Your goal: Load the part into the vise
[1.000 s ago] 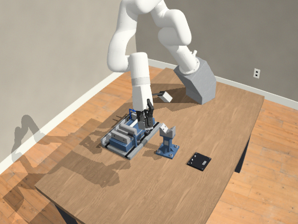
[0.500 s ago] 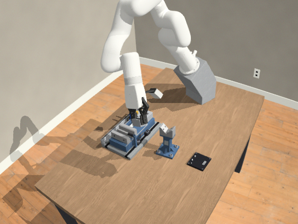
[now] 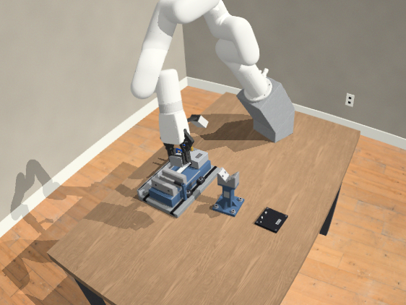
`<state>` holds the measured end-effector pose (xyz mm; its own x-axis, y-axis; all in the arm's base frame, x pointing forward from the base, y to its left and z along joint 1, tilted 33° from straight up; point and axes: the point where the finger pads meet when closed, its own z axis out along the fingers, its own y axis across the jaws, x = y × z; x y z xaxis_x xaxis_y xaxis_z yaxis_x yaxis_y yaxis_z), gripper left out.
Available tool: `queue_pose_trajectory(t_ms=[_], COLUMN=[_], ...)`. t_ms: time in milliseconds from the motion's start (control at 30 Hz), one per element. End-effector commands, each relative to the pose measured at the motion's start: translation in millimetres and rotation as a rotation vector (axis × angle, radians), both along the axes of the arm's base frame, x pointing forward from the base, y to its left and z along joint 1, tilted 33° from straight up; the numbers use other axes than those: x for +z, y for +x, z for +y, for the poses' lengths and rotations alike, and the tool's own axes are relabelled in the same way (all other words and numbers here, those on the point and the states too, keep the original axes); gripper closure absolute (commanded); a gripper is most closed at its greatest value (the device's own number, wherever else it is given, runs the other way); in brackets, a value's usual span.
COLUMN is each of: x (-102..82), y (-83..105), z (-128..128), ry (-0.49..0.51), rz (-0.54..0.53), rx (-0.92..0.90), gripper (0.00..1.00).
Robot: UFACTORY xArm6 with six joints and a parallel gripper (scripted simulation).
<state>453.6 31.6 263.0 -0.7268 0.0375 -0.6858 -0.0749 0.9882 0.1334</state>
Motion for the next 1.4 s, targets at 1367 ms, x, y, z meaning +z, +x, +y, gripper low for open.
queue_pose_trajectory(t_ms=[1367], x=[5.1], y=[-22.2], z=[-106], ry=[-0.324], rz=[0.201], rx=[-0.066], gripper=[1.0])
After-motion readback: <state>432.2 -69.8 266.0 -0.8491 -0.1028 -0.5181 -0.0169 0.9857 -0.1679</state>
